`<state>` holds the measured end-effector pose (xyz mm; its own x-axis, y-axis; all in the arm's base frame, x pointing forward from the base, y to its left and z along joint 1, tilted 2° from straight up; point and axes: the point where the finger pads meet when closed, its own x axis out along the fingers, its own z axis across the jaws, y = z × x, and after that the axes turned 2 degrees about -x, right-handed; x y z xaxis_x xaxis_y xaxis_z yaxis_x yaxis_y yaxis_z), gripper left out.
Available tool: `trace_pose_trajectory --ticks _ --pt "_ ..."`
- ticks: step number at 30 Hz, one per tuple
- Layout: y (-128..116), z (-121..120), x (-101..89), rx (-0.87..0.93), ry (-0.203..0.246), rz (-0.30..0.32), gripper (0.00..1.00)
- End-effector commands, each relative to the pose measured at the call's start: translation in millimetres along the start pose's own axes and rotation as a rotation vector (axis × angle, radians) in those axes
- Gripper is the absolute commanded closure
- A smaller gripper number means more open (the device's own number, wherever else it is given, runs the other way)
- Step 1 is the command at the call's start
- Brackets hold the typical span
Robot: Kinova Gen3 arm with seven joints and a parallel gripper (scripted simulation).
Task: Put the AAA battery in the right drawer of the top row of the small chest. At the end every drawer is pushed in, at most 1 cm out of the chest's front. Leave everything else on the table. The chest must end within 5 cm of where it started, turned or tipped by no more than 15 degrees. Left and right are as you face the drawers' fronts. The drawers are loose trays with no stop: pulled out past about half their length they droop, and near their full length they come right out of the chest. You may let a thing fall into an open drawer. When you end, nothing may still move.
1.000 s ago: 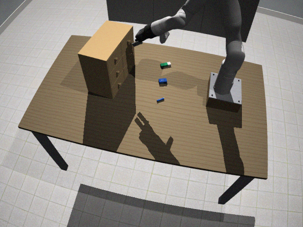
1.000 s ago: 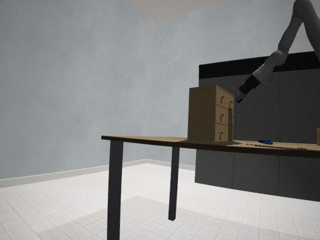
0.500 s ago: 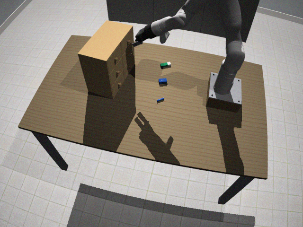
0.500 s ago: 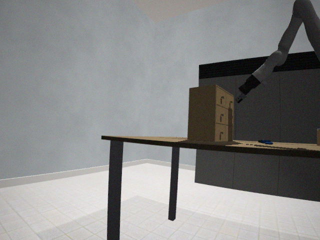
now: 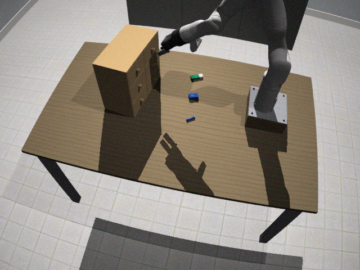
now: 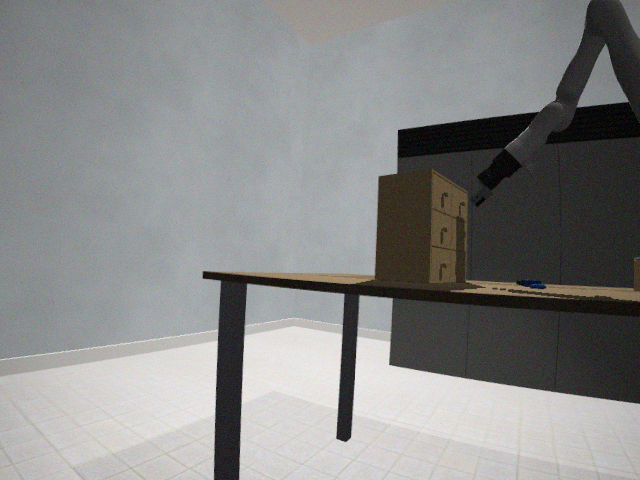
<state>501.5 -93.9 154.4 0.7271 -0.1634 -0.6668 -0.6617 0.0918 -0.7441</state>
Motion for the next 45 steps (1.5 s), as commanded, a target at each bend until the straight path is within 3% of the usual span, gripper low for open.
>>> trace_pose_trajectory --ticks 1,20,45 --pt "0 1 0.2 0.004 -0.001 -0.003 0.33" --pt "-3 1 2.5 0.004 -0.001 -0.005 0.33" --pt "-20 1 27.1 0.004 -0.003 0.005 0.33"
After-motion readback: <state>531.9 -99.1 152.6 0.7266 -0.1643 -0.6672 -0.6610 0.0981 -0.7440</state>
